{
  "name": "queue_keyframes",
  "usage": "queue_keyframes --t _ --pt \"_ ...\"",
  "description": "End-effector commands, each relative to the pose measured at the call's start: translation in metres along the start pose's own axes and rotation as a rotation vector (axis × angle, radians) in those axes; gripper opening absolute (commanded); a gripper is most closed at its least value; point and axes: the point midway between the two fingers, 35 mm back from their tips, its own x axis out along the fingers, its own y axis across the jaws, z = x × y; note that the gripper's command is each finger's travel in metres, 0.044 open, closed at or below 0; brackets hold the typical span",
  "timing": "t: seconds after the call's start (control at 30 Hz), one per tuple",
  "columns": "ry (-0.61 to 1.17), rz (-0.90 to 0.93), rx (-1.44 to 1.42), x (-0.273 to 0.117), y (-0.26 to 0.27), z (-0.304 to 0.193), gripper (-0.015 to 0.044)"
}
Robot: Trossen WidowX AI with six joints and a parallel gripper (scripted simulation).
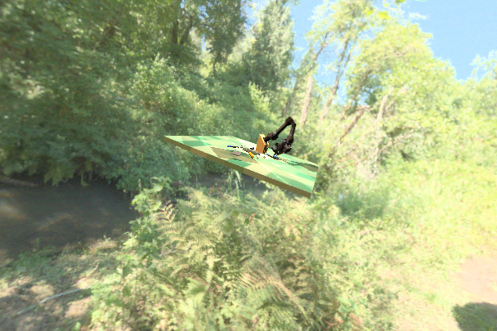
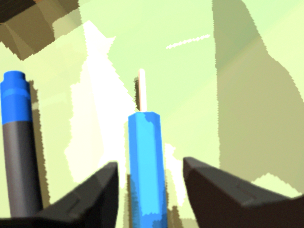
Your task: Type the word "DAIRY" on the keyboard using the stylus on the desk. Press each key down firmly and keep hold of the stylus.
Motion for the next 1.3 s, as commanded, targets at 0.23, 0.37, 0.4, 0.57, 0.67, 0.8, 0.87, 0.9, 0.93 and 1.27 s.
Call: queue_keyframes --t 0.23,0.37,0.4,0.57,0.67,0.8,0.87,0.9,0.93,1.27 --pt "-0.009 0.003 0.006 0.009 0.0011 -0.0032 0.015" --pt "-0.009 0.003 0.006 0.0116 0.0011 -0.0046 0.015" --pt "-0.009 0.003 0.006 0.0123 0.0012 -0.005 0.015" --pt "-0.009 0.003 0.006 0.0132 0.0012 -0.0055 0.015" --pt "-0.009 0.003 0.006 0.0132 0.0012 -0.0055 0.015" --pt "-0.004 -0.001 0.001 0.0117 0.0001 -0.0058 0.0071" --pt "-0.004 -0.001 0.001 0.0117 0.0001 -0.0058 0.0038" --pt "-0.004 -0.001 0.001 0.0117 0.0001 -0.0058 0.0032" --pt "-0.004 -0.001 0.001 0.0117 0.0001 -0.0058 0.0025" --pt "-0.004 0.0 0.001 0.0072 0.0004 -0.0039 0.0"
